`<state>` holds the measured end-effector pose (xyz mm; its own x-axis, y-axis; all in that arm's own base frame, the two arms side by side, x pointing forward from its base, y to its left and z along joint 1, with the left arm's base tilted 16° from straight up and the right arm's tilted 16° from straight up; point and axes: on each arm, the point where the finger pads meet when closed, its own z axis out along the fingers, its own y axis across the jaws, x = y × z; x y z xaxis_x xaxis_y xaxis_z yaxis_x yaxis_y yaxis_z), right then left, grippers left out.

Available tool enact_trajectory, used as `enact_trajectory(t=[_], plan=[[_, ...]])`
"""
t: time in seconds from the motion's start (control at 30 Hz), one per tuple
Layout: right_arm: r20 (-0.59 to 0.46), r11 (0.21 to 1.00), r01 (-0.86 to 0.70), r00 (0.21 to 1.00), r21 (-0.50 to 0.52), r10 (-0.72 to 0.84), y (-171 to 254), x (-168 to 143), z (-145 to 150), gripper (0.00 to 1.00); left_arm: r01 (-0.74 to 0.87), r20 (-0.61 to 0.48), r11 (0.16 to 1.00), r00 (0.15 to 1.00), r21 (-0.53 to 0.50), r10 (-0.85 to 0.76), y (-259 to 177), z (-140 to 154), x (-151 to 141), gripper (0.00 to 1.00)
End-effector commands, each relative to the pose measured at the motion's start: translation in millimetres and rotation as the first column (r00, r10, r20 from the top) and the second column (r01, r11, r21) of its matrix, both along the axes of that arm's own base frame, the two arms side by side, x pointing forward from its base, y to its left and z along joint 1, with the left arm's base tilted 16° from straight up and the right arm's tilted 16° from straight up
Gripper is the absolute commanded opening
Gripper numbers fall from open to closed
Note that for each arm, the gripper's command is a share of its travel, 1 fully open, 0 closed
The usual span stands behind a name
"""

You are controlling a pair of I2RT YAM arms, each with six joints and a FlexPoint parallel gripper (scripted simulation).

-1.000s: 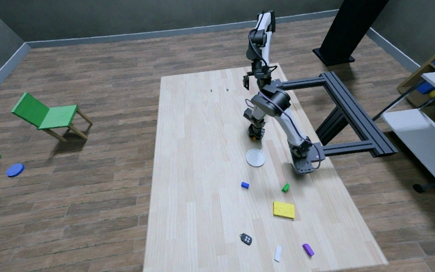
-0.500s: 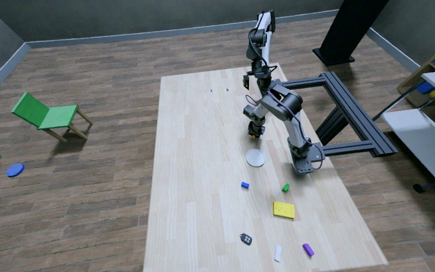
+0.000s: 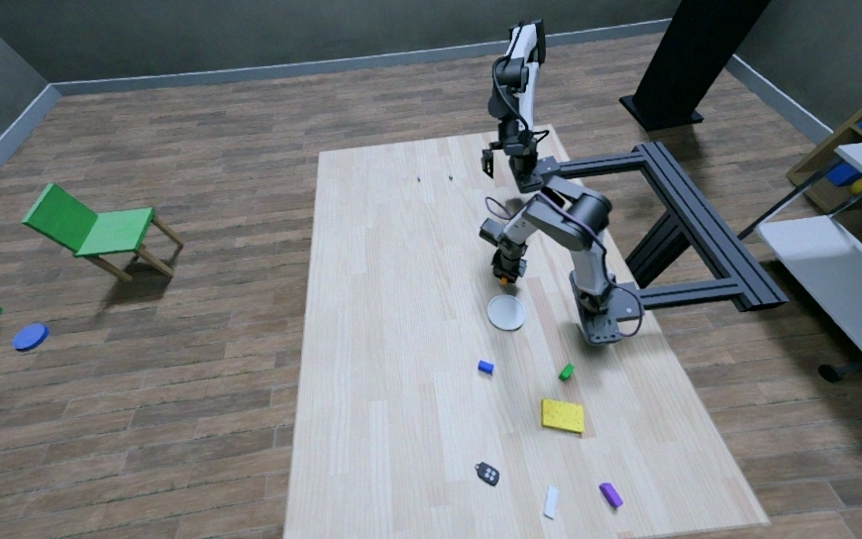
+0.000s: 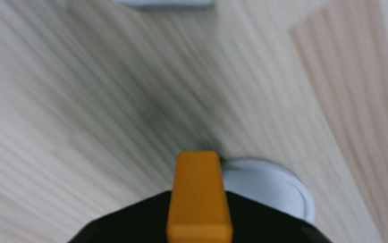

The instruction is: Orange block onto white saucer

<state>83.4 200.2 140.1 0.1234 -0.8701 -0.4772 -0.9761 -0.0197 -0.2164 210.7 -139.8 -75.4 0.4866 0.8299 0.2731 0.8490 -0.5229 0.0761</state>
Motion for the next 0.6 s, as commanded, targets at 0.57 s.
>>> enact_trajectory(t=[0.57], plan=[[-0.004, 1.0, -0.002, 1.0, -0.004, 0.002, -3.4, -3.2, 7.9, 1.0, 0.018, -0.003, 1.0, 1.0, -0.011, -0.018, 49.2, 0.3, 2.4, 0.07]])
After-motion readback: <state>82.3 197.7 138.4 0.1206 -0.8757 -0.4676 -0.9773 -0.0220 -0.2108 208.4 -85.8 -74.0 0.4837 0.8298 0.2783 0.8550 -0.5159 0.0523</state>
